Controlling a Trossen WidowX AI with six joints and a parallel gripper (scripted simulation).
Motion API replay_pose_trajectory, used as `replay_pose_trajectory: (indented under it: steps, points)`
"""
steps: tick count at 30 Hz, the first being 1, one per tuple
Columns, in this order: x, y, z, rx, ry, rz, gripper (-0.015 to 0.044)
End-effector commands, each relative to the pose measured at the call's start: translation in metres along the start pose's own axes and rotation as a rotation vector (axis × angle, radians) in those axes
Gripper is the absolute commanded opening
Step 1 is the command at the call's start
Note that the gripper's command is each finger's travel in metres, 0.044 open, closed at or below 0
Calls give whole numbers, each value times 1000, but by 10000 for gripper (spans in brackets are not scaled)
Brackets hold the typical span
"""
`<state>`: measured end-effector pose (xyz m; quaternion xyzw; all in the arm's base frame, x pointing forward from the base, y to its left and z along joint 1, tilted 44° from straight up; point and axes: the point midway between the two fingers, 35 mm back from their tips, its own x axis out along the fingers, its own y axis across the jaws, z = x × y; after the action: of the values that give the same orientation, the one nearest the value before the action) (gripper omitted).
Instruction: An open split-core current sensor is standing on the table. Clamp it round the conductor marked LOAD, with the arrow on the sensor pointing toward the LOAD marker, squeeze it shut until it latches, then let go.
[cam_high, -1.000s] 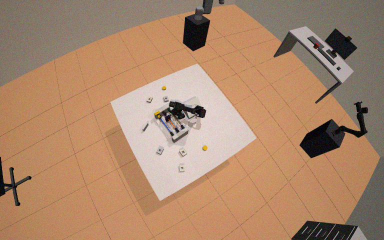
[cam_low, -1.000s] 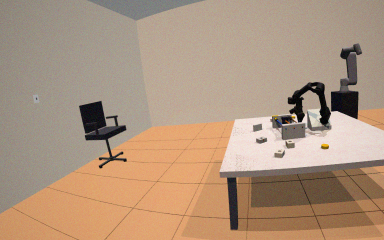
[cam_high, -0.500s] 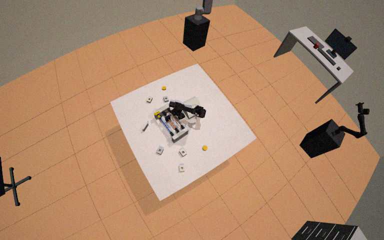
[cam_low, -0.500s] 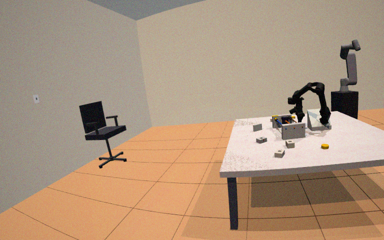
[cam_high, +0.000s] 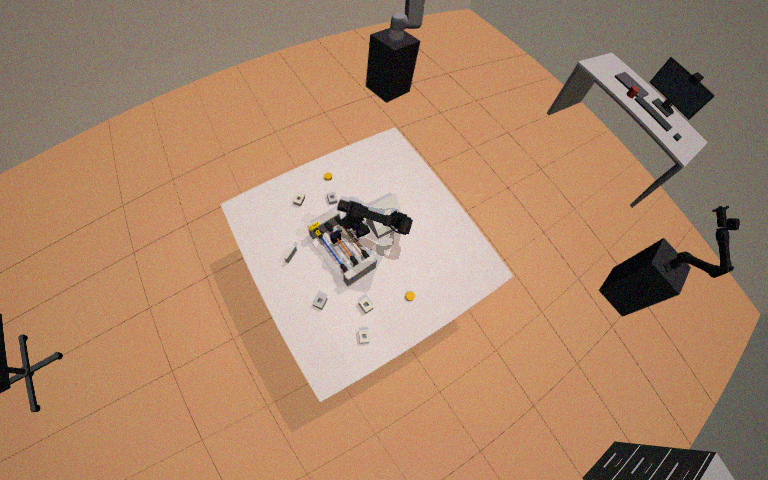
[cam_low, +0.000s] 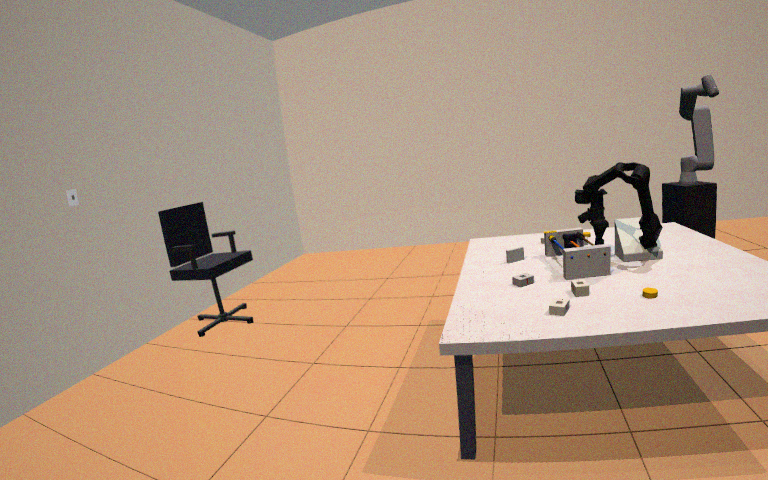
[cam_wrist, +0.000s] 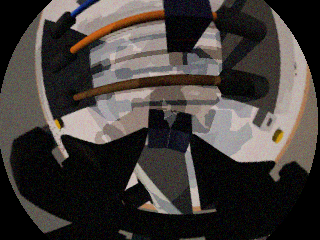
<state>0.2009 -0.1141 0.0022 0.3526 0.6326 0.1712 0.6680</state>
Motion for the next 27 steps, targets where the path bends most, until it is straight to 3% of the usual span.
replay_pose_trajectory:
  steps: [1, 14, 27]
  points:
    - [-24, -3, 3, -4, -7, -10, 0]
    - [-89, 0, -4, 0, -6, -4, 0]
    - [-90, 7, 17, 186, -44, -20, 0]
